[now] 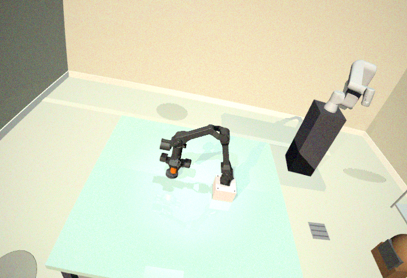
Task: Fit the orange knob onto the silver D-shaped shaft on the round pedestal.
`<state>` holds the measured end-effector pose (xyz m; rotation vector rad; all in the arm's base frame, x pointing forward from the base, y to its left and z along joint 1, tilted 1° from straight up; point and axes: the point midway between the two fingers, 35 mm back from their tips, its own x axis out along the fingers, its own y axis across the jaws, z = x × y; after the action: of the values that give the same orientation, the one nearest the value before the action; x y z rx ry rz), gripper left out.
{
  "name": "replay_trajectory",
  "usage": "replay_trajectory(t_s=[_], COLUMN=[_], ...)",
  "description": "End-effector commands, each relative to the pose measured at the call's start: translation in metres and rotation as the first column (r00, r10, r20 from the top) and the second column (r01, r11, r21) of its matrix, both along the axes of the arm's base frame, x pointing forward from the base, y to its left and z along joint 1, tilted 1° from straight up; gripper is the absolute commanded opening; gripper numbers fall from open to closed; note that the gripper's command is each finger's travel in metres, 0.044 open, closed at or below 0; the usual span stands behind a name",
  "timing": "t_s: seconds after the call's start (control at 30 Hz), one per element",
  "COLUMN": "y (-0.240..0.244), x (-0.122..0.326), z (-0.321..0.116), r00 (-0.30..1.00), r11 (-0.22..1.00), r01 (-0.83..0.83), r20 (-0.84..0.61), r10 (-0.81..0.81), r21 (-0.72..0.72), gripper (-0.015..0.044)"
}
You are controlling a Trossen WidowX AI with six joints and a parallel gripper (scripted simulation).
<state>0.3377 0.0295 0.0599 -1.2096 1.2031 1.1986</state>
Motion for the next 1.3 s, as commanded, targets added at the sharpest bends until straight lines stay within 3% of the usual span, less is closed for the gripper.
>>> replay_trajectory(t_s=[0.0, 0.77, 1.27], y=[-0.012, -0.071, -0.074], x=[0.005, 0.016, 0.020], z=[-0.003, -0.020, -0.020], r00=[1.000, 0.999, 0.909], r11=[1.000, 0.999, 0.909], r01=[-0.009, -0.051, -0.416], r20=[0.004, 0.012, 0.008], r10=[0.009, 0.051, 0.416], r21=[-0.004, -0.006, -0.014], gripper=[0.0000, 0.0000, 0.0000])
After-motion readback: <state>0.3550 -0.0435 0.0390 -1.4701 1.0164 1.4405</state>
